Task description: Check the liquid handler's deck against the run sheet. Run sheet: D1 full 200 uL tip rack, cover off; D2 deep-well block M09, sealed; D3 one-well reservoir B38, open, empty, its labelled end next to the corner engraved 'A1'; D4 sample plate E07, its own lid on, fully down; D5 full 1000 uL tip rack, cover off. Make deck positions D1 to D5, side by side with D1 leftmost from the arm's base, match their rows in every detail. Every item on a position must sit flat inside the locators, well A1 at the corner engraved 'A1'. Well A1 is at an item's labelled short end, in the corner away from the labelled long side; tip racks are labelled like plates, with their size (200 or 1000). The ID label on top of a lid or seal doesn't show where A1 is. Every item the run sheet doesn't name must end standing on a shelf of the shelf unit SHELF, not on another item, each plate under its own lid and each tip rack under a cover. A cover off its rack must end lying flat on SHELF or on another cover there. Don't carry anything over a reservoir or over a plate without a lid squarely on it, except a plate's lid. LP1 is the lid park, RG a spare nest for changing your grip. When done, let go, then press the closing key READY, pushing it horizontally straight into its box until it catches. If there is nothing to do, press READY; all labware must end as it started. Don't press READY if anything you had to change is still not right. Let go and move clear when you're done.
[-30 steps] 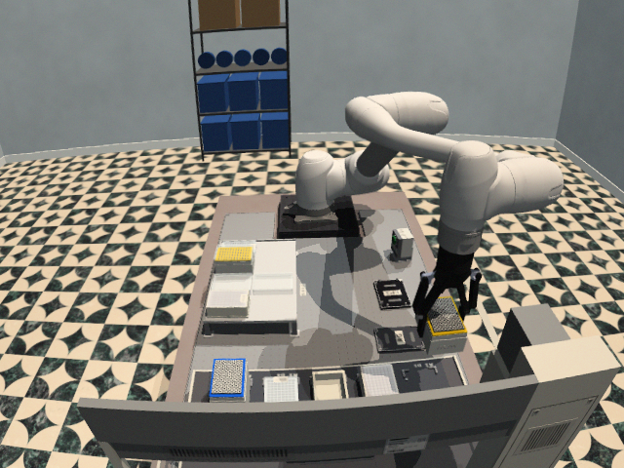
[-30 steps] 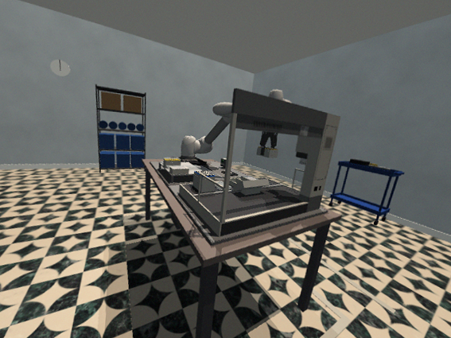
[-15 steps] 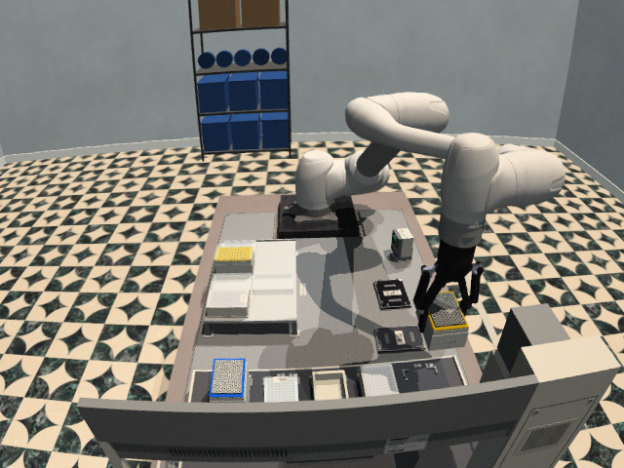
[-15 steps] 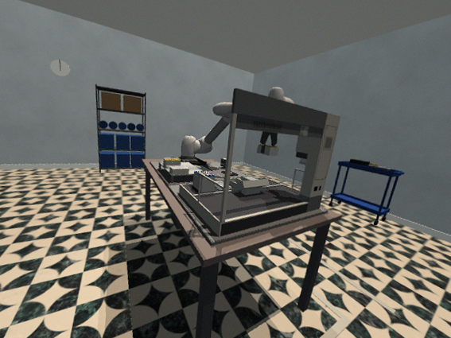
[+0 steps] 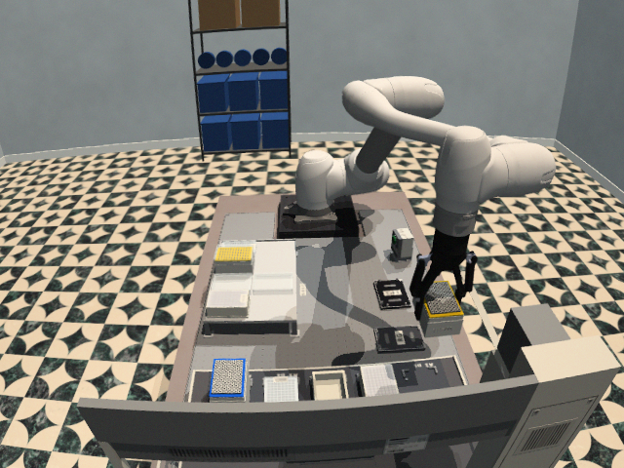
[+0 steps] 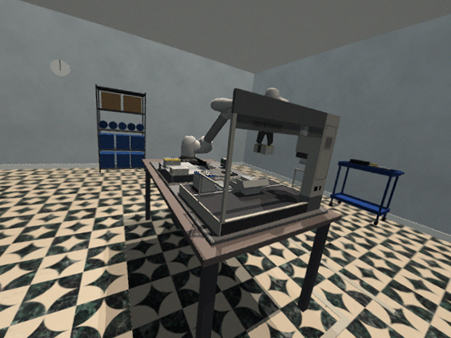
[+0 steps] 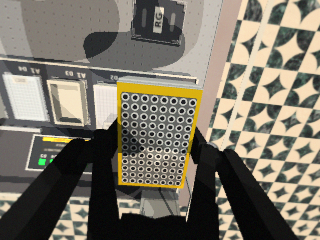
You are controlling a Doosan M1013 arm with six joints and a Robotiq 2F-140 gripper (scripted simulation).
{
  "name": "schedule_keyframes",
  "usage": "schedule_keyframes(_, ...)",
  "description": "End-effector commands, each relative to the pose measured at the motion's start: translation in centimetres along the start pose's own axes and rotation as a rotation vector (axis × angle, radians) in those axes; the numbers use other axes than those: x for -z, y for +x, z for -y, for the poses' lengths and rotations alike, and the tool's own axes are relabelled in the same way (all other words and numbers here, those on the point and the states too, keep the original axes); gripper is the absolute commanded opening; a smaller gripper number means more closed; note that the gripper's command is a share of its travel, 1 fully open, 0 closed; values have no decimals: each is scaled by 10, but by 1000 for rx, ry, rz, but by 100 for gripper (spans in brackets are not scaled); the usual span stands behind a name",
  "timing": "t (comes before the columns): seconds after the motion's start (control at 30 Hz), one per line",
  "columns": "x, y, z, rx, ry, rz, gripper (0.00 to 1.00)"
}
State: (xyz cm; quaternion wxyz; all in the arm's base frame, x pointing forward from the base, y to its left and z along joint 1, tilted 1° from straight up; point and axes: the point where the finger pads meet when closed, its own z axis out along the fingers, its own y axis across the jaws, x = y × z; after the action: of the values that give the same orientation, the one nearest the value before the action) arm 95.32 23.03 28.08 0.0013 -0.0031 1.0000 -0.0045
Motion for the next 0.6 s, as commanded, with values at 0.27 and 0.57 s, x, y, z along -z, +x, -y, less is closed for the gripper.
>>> schedule_keyframes(0.27,2,49,-1,0,-1,5,10)
schedule_keyframes(0.57,1,84,-2,0,-1,5,10)
